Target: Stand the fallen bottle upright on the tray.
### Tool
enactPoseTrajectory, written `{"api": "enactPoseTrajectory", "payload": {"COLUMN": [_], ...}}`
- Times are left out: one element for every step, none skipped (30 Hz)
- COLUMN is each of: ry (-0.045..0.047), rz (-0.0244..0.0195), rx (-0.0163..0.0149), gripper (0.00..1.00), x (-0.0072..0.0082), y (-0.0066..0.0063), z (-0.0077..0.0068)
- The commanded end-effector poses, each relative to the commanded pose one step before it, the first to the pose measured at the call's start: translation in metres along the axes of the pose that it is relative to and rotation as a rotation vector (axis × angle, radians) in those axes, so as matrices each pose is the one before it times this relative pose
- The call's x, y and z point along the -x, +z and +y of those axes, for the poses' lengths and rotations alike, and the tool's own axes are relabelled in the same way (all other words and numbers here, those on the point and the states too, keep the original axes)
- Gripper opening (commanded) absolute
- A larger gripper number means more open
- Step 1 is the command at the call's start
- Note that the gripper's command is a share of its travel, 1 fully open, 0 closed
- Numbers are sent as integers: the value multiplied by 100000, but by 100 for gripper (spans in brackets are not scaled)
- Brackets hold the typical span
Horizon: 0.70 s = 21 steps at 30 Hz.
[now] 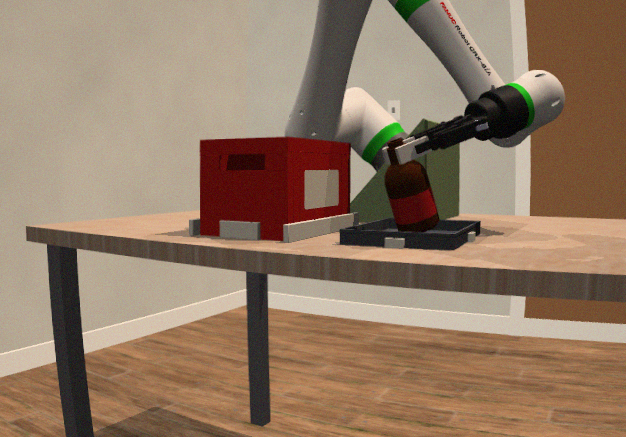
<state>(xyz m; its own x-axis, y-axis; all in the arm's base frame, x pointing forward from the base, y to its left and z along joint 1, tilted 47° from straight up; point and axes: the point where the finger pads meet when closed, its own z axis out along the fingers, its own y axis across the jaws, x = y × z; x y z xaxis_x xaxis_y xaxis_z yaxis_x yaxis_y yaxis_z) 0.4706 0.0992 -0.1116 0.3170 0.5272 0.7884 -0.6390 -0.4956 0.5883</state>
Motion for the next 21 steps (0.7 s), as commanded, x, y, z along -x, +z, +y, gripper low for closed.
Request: {"api": "enactPoseTrajectory", "payload": {"ry": [39,0,0,0,0,0,0,0,0,0,0,0,0,0,0,0,0,0,0,0,0], "rz": [-3,0,0,0,0,0,0,0,0,0,0,0,0,0,0,0,0,0,0,0,0], "rx": [-11,0,0,0,0,0,0,0,0,0,0,0,0,0,0,0,0,0,0,0,0], "gripper": [0,0,0,0,0,0,0,0,0,0,0,0,0,0,0,0,0,0,0,0,0], "x": [60,0,58,54,50,46,43,39,36,33,29,26,23,20,17,14,12,0,0,9,7], "y": [19,0,21,20,18,17,16,14,13,12,11,9,8,7,6,5,4,0,0,3,3], "z": [-10,0,0,0,0,0,0,0,0,0,0,0,0,0,0,0,0,0,0,0,0]}}
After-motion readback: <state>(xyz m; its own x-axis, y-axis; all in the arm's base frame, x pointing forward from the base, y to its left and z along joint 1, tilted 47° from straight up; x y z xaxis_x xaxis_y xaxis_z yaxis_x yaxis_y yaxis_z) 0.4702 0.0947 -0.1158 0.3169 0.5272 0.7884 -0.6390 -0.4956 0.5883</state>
